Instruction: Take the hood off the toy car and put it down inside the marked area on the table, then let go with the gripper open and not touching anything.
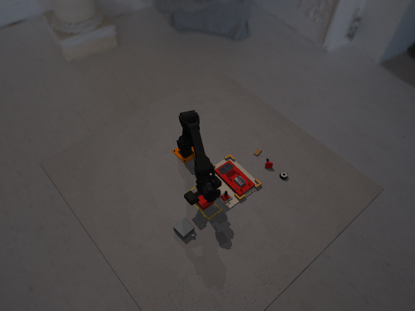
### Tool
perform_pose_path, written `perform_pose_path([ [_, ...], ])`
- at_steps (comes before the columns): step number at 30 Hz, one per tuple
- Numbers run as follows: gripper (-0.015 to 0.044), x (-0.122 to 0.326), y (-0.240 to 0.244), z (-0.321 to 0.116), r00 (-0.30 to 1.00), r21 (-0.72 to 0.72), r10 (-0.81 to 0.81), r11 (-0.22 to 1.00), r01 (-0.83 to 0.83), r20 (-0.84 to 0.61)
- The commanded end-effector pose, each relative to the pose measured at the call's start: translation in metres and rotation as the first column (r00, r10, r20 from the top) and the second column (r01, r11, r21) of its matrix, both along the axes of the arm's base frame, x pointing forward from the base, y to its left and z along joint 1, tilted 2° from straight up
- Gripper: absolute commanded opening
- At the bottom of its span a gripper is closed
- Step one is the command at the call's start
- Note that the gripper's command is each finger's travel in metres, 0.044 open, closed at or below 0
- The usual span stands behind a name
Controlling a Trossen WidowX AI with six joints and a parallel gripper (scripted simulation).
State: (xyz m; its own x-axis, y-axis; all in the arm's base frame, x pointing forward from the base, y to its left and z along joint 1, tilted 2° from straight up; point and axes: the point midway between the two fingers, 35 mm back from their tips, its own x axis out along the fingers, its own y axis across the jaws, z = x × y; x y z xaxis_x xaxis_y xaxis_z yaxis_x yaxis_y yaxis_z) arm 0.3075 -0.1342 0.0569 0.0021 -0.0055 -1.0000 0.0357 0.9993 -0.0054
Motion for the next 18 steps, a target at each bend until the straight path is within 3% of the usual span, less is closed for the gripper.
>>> perform_pose_path([
  [1,0.0000,-0.0007,-0.0004,-0.0027,1.000,-0.002,0.005,1.000,-0.005,-0.004],
  [18,0.0000,-0.0007,-0.0004,-0.0110,1.000,-0.002,0.005,1.000,-0.005,-0.004],
])
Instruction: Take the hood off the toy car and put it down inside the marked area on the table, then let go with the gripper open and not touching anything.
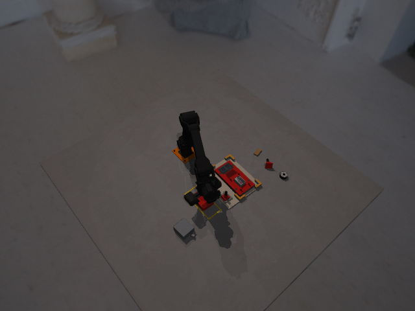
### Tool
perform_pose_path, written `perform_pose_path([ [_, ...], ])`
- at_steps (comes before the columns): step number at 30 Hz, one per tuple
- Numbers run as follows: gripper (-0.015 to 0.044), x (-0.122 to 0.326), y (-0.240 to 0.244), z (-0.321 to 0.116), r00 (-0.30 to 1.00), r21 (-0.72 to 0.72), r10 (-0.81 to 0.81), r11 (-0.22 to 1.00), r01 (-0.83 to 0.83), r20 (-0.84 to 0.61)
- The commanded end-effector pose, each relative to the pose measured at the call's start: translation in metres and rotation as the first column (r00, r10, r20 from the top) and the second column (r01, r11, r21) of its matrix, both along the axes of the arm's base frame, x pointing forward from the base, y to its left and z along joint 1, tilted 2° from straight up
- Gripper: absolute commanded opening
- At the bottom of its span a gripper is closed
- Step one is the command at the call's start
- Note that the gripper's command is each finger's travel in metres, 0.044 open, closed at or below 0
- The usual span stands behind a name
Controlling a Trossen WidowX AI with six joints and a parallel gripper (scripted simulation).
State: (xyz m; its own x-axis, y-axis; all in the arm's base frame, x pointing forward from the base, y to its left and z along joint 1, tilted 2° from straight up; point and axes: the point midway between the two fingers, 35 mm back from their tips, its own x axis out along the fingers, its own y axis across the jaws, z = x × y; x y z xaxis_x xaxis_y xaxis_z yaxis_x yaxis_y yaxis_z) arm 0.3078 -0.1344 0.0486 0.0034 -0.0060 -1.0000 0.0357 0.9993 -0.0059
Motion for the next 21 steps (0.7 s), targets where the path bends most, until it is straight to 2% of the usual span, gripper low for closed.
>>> perform_pose_path([
  [1,0.0000,-0.0009,-0.0002,-0.0032,1.000,-0.002,0.005,1.000,-0.005,-0.005],
  [18,0.0000,-0.0012,-0.0002,-0.0112,1.000,-0.002,0.005,1.000,-0.005,-0.005],
  [21,0.0079,-0.0002,0.0000,-0.0087,1.000,0.000,0.000,1.000,0.000,0.000],
])
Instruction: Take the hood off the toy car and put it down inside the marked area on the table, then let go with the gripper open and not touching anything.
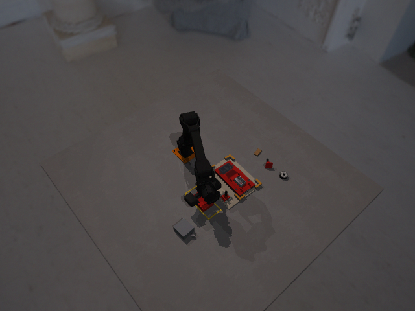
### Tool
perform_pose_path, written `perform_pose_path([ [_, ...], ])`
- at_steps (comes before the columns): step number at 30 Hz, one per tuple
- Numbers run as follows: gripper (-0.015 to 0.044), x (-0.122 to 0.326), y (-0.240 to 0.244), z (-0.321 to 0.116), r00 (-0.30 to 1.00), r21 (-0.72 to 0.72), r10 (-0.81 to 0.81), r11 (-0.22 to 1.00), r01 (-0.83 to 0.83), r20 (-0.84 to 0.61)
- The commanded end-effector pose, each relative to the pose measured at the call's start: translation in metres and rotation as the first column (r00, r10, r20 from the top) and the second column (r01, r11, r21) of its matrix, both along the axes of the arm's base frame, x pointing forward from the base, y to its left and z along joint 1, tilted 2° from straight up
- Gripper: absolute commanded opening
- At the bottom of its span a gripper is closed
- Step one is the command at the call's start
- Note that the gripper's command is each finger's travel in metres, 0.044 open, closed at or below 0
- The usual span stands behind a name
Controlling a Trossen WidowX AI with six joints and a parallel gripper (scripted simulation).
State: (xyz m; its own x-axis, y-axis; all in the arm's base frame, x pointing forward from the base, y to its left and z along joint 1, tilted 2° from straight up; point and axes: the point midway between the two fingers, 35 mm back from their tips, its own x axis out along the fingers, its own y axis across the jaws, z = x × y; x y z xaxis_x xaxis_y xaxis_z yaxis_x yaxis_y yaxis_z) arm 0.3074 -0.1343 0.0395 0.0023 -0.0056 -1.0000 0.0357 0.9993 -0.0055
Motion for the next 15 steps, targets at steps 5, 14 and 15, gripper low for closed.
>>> perform_pose_path([
  [5,0.0210,0.0002,-0.0001,0.0004,1.000,0.000,0.000,1.000,0.000,0.001],
  [14,0.0440,0.0008,-0.0003,0.0051,1.000,0.000,0.000,1.000,0.000,0.000],
  [15,0.0440,0.0014,-0.0005,0.0098,1.000,0.000,0.000,1.000,0.000,0.000],
])
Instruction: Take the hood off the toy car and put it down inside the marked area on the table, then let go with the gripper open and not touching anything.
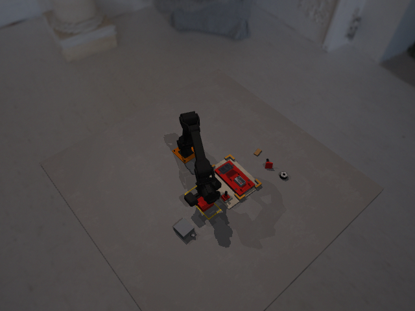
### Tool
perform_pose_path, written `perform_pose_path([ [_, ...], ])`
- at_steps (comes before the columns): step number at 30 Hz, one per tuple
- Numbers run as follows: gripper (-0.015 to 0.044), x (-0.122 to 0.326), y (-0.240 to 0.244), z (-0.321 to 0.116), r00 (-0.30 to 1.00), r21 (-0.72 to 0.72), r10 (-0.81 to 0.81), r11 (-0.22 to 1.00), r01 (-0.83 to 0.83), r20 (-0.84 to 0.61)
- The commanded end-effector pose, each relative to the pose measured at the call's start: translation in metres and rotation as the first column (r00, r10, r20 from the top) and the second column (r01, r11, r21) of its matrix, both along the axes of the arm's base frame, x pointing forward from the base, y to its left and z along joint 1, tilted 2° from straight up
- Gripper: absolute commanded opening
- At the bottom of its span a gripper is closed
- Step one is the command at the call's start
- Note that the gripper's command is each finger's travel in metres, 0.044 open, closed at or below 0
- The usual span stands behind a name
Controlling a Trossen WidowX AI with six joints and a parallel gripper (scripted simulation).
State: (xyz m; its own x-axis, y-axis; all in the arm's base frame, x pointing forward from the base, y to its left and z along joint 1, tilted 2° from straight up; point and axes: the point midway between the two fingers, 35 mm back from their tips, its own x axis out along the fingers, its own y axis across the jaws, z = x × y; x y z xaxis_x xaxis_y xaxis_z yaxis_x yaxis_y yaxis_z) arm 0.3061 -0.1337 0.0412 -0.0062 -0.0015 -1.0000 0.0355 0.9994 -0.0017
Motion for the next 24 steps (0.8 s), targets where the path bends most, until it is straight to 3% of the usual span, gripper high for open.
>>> perform_pose_path([
  [1,0.0440,0.003,-0.001,0.014,1.000,-0.005,0.000,1.000,0.000,0.007],
  [8,0.0440,0.003,0.000,0.071,1.000,-0.004,0.000,1.000,0.000,-0.001],
  [24,0.0440,0.002,0.000,0.073,1.000,-0.004,0.000,1.000,0.000,-0.001],
])
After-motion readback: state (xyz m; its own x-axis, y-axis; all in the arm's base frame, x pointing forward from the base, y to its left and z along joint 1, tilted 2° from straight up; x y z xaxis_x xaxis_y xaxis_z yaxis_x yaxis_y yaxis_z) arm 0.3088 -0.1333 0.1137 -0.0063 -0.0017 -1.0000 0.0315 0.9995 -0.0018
